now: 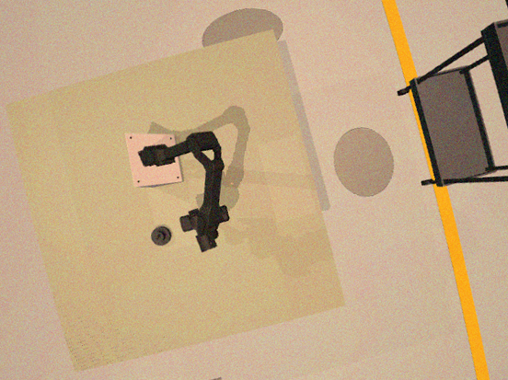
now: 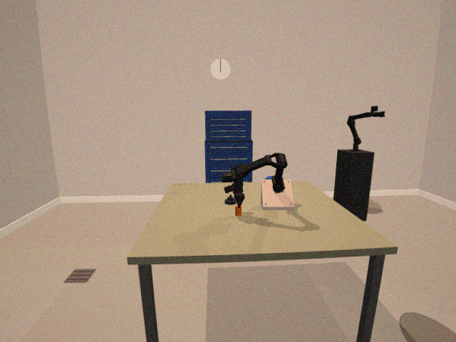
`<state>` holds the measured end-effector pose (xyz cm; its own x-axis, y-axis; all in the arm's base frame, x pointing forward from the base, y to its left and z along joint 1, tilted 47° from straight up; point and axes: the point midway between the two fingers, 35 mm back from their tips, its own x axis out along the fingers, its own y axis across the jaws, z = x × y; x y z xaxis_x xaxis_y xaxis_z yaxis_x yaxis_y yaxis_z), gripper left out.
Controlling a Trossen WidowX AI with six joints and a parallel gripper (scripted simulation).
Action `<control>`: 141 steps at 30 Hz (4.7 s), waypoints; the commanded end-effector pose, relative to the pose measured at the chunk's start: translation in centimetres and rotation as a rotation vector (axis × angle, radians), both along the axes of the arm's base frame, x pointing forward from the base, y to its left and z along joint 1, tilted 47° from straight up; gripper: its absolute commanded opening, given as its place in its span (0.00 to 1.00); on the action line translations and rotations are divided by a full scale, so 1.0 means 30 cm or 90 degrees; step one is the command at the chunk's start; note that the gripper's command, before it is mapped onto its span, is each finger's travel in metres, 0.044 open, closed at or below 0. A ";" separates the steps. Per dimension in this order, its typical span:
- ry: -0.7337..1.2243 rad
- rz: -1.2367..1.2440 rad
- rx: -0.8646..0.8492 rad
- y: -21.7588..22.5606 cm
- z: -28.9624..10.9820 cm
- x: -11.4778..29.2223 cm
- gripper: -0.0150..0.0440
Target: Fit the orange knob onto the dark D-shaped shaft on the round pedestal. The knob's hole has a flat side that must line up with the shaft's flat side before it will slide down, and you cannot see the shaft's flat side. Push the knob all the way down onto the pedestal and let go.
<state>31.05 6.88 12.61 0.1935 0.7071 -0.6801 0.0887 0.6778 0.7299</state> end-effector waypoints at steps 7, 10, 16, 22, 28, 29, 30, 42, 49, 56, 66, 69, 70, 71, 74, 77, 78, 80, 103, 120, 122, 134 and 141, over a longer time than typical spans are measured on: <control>0.004 -0.002 -0.002 0.037 -0.042 0.011 1.00; 0.004 -0.002 -0.001 0.048 -0.052 0.014 1.00; 0.004 -0.002 -0.001 0.071 -0.074 0.020 1.00; 0.004 -0.002 0.000 0.095 -0.094 0.025 1.00; 0.004 -0.002 0.001 0.119 -0.114 0.028 1.00; 0.004 -0.002 0.001 0.123 -0.118 0.029 1.00; 0.004 -0.002 0.001 0.127 -0.121 0.029 1.00; 0.004 -0.002 0.002 0.133 -0.126 0.030 0.60; 0.004 -0.002 0.002 0.133 -0.126 0.030 0.49; 0.005 -0.002 -0.006 0.058 -0.077 0.025 0.25; 0.008 -0.002 -0.011 -0.097 0.049 -0.021 0.25; 0.008 -0.002 -0.009 -0.138 0.091 -0.043 0.25; 0.008 -0.002 -0.008 -0.151 0.105 -0.052 0.25; 0.007 -0.002 -0.007 -0.164 0.120 -0.060 0.25; 0.006 -0.002 -0.003 -0.198 0.162 -0.085 0.25; 0.006 -0.002 -0.002 -0.205 0.172 -0.092 0.25; 0.006 -0.002 -0.002 -0.205 0.172 -0.092 0.25; 0.006 -0.003 -0.002 -0.209 0.167 -0.088 0.25; 0.010 -0.006 -0.010 -0.351 -0.011 0.000 0.25; 0.011 -0.008 -0.012 -0.455 -0.160 0.033 0.25; 0.011 -0.007 -0.012 -0.466 -0.178 0.036 0.25; 0.009 -0.006 -0.011 -0.534 -0.291 0.042 0.25; 0.008 -0.004 -0.010 -0.570 -0.359 0.039 0.25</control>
